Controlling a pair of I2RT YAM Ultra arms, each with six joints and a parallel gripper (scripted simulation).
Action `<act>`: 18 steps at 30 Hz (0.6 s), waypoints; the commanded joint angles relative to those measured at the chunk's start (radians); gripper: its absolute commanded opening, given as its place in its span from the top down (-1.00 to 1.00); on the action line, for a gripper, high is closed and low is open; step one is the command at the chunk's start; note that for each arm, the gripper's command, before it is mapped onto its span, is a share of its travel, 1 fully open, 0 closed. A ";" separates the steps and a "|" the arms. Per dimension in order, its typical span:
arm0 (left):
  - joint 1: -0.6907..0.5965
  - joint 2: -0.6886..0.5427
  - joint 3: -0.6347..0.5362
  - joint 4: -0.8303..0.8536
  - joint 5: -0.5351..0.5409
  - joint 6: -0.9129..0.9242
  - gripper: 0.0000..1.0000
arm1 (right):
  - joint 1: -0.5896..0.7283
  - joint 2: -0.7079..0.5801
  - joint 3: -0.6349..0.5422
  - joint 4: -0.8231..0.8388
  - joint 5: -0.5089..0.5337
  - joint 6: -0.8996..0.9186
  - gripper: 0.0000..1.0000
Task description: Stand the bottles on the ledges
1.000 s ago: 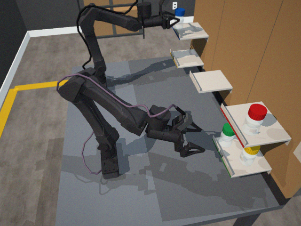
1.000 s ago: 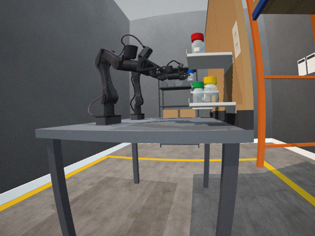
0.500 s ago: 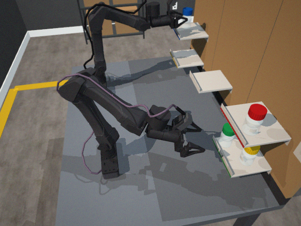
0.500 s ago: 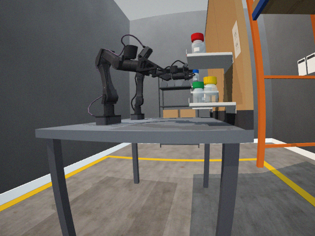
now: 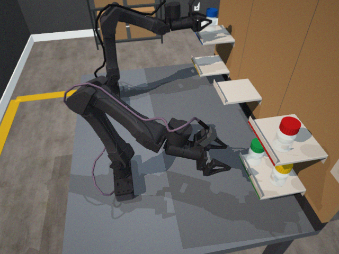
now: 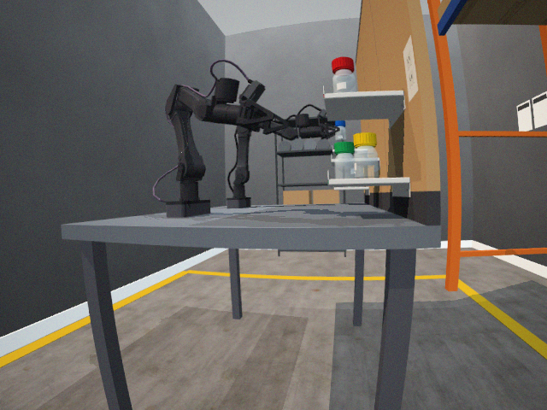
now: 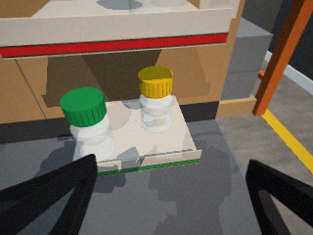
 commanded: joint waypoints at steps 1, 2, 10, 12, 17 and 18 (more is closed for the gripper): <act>-0.005 -0.007 0.031 0.040 -0.002 0.003 0.02 | -0.007 -0.020 0.016 0.040 0.012 0.001 -0.62; -0.005 -0.007 0.031 0.040 -0.002 0.003 0.02 | -0.002 -0.017 0.018 0.056 0.013 0.007 -0.62; -0.005 -0.007 0.031 0.040 -0.002 0.003 0.02 | 0.034 0.145 0.058 0.272 0.037 0.031 -0.62; -0.005 -0.007 0.031 0.040 -0.002 0.003 0.02 | 0.054 0.239 0.083 0.353 0.047 0.038 -0.62; -0.005 -0.007 0.031 0.040 -0.002 0.003 0.02 | 0.098 0.471 0.148 0.541 0.069 0.056 -0.62; -0.005 -0.007 0.031 0.040 -0.002 0.003 0.02 | 0.106 0.519 0.159 0.574 0.072 0.059 -0.62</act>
